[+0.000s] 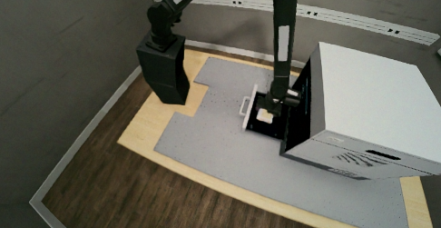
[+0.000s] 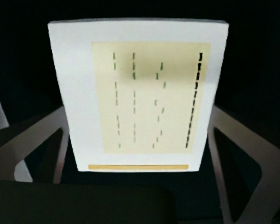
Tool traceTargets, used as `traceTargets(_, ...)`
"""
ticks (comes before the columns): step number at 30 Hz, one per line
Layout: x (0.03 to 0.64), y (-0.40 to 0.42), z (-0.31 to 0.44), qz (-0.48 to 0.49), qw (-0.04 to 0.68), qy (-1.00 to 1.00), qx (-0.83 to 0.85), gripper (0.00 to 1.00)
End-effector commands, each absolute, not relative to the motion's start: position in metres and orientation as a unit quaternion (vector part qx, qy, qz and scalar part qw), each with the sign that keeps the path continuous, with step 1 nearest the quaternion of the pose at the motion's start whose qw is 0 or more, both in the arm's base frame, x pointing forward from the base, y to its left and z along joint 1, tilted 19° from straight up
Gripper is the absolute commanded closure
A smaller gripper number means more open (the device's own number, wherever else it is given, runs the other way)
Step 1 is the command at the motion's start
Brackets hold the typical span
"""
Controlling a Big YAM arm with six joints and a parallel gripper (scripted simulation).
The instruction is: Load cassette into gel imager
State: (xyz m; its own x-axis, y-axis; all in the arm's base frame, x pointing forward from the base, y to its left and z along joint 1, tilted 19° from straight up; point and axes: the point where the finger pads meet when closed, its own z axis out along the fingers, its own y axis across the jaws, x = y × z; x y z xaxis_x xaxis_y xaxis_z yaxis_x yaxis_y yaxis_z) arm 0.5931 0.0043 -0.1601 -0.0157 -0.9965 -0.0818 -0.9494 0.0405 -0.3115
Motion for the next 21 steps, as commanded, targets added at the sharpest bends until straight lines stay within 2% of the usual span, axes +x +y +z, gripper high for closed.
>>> traceTargets(1, 0.6060, 0.0105, -0.1622, -0.092, 0.147, 0.705, -0.687, 0.22)
traceTargets(16, 0.6060, 0.0105, -0.1622, -0.092, 0.147, 0.705, -0.687, 0.22)
traceTargets(17, 0.6060, 0.0105, -0.1622, -0.092, 0.147, 0.705, -0.687, 0.08)
traceTargets(21, 0.6085, 0.0104, -0.1572, -0.095, 0.150, 0.704, -0.687, 0.08)
